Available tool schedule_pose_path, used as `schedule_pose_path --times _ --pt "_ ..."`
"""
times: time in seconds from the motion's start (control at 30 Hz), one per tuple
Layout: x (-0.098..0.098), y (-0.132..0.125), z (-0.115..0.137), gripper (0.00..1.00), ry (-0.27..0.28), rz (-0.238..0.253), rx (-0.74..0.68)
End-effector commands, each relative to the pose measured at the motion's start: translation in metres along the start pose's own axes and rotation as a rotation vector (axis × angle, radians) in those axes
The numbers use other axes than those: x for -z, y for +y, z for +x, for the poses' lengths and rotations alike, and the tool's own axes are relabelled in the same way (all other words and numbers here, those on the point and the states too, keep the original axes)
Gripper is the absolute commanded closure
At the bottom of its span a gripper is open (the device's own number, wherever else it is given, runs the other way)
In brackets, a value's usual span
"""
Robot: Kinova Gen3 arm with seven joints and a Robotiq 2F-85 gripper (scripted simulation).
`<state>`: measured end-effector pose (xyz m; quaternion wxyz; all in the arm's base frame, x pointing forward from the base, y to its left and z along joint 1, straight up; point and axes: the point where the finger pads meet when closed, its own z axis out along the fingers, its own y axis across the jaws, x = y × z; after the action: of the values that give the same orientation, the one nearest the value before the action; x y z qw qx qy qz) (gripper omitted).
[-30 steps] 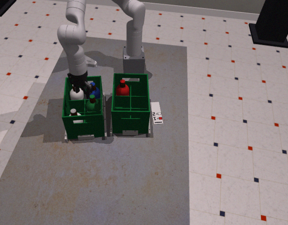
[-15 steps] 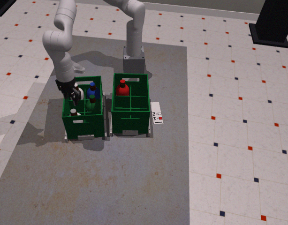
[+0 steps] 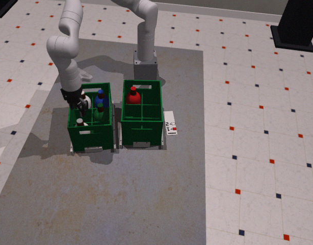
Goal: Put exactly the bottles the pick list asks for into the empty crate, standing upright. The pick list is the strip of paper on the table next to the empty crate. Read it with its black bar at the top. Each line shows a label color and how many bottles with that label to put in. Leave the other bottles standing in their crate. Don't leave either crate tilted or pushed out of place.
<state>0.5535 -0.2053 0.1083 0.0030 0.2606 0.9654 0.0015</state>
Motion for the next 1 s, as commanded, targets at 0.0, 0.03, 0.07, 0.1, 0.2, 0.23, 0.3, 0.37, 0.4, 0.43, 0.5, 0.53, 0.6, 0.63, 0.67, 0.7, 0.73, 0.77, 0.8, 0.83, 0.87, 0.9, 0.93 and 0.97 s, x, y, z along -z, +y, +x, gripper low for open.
schedule_pose_path --times 0.0,0.03,0.07,0.1,0.2,0.23,0.3,0.37,0.4,0.43,0.5,0.53,0.6,0.63,0.67,0.7,0.73,0.77,0.8,0.83,0.87,0.9,0.93,0.97 --pt "-0.001 0.0 0.0 0.33 -0.002 0.0 0.0" --pt "-0.003 0.0 0.0 0.33 -0.002 0.0 0.0" --pt "-0.004 0.0 0.0 0.33 -0.002 0.0 0.0" --pt "-0.005 0.0 0.0 0.33 -0.002 0.0 0.0" --pt "-0.009 0.0 0.0 0.33 -0.002 0.0 0.0" --pt "-0.011 0.0 0.0 0.33 -0.002 0.0 0.0" --pt "-0.013 0.0 0.0 0.33 -0.002 0.0 0.0" --pt "-0.016 0.0 0.0 0.33 -0.002 0.0 0.0" --pt "-0.017 0.0 0.0 0.33 -0.002 0.0 0.0" --pt "-0.019 0.0 0.0 0.33 -0.002 0.0 0.0" --pt "-0.019 0.0 0.0 0.33 -0.002 0.0 0.0" --pt "-0.02 0.0 0.0 0.33 -0.002 0.0 0.0" --pt "-0.023 0.0 0.0 0.33 -0.002 0.0 0.0" --pt "-0.024 0.0 0.0 0.33 -0.002 0.0 0.0" --pt "-0.025 0.0 0.0 0.33 -0.002 0.0 0.0" --pt "-0.027 0.0 0.0 0.33 -0.002 0.0 0.0" --pt "-0.028 0.0 0.0 0.33 -0.002 0.0 0.0" --pt "-0.029 0.0 0.0 0.33 -0.002 0.0 0.0" --pt "-0.031 0.0 0.0 0.33 -0.002 0.0 0.0" --pt "-0.032 0.0 0.0 0.33 -0.002 0.0 0.0" --pt "-0.033 0.0 0.0 0.33 -0.002 0.0 0.0" --pt "-0.035 0.0 0.0 0.33 -0.002 0.0 0.0" --pt "-0.036 0.0 0.0 0.33 -0.002 0.0 0.0" --pt "-0.037 0.0 0.0 0.33 -0.002 0.0 0.0"
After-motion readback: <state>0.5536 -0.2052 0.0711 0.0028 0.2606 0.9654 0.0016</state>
